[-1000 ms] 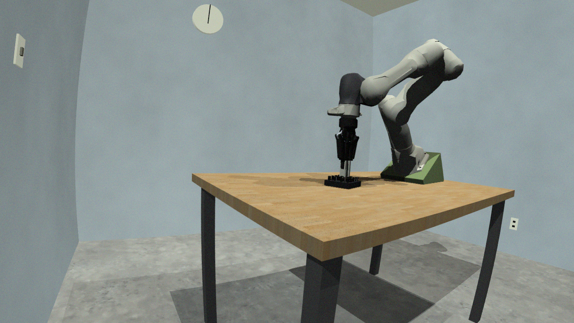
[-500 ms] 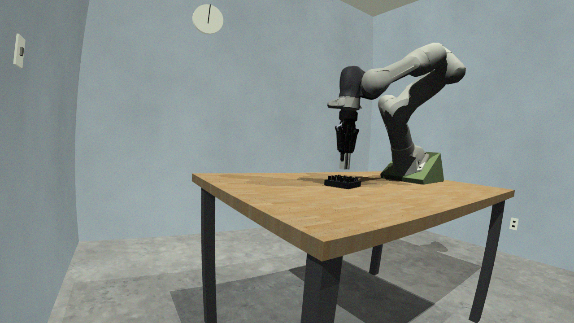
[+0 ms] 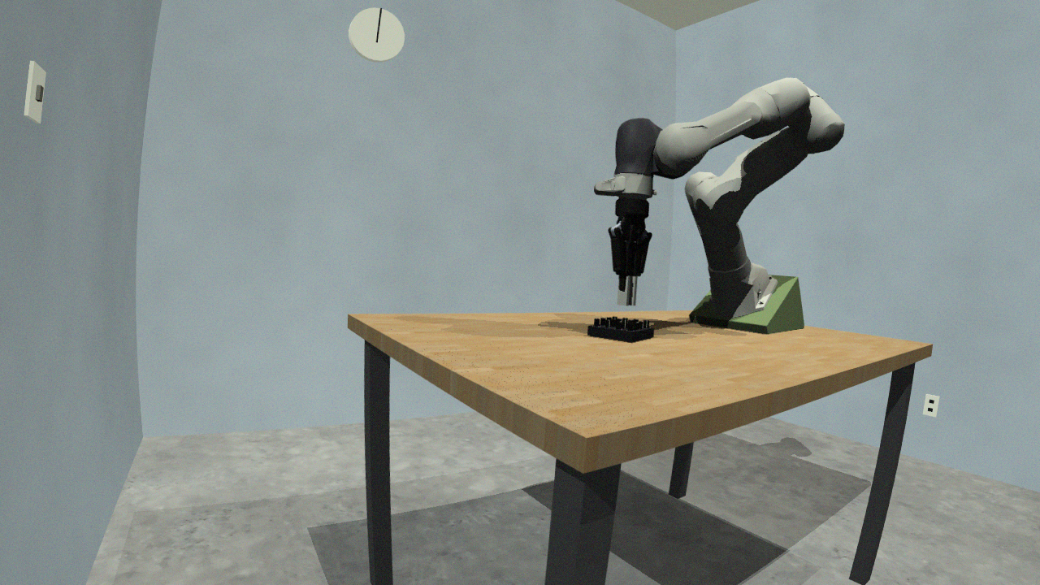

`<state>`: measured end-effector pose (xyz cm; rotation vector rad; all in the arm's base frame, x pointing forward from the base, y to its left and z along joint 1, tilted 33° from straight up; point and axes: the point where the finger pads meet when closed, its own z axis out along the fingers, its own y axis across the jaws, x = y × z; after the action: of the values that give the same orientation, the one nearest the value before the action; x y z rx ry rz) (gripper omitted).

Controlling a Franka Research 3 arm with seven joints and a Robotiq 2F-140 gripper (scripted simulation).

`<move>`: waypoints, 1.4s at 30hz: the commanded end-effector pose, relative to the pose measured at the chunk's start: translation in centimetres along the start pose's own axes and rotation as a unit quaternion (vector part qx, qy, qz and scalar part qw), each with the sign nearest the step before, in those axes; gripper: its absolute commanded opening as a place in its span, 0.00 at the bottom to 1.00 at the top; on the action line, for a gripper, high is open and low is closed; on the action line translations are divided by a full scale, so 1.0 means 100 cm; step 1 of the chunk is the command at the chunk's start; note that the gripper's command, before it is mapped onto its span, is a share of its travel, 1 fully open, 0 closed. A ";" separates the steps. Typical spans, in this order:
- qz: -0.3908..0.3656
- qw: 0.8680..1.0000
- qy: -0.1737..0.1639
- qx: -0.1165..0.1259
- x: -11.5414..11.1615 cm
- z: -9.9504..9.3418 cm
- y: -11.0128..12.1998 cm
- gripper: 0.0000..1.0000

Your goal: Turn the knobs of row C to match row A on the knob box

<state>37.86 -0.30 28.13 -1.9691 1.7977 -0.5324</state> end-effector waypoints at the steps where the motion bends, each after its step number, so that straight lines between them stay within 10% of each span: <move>1: 0.010 1.000 0.000 -0.001 -0.001 -0.001 -0.001 0.12; 42: 0.370 0.929 0.000 0.002 -0.010 -0.014 -0.044 0.12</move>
<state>40.53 0.42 31.63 -1.2912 2.2473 -0.3356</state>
